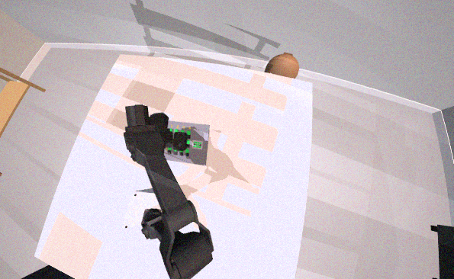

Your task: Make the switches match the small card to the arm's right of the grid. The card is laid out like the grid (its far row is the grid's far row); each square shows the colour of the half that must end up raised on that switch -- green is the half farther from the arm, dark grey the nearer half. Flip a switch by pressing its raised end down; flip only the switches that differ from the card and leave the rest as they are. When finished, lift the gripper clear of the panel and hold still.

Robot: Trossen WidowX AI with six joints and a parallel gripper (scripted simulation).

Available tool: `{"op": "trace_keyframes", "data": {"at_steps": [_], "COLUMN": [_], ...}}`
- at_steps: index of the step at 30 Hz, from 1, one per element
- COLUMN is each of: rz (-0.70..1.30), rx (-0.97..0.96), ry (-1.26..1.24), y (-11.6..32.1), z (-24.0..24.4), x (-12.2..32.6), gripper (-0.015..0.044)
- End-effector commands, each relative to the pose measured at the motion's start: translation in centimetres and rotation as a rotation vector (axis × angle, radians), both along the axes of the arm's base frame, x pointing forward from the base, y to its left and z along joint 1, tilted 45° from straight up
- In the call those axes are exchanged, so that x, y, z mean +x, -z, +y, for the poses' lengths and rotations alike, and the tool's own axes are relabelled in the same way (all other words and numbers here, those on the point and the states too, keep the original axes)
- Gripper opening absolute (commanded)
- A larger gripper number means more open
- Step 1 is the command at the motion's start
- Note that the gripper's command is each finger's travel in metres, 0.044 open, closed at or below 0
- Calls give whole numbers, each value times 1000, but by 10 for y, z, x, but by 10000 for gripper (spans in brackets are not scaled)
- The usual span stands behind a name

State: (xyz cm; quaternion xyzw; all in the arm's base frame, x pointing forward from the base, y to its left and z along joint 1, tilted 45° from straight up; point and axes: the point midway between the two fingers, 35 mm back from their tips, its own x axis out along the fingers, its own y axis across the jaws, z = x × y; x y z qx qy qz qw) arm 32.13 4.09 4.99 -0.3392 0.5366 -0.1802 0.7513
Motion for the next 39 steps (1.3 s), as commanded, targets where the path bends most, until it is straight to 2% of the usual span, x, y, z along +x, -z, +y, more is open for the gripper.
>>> {"op": "trace_keyframes", "data": {"at_steps": [1, 4, 10, 17, 39], "rz": [-13, -13, -11, -30, -32], "rx": [6, 6, 4, 6, 4], "ry": [3, 3, 3, -14, -15], "y": [-20, -21, -31, -9, 9], "z": [16, 15, -16, -38, -54], "x": [-6, -8, -41, -29, -20], "gripper": [0, 0, 0, 0, 0]}}
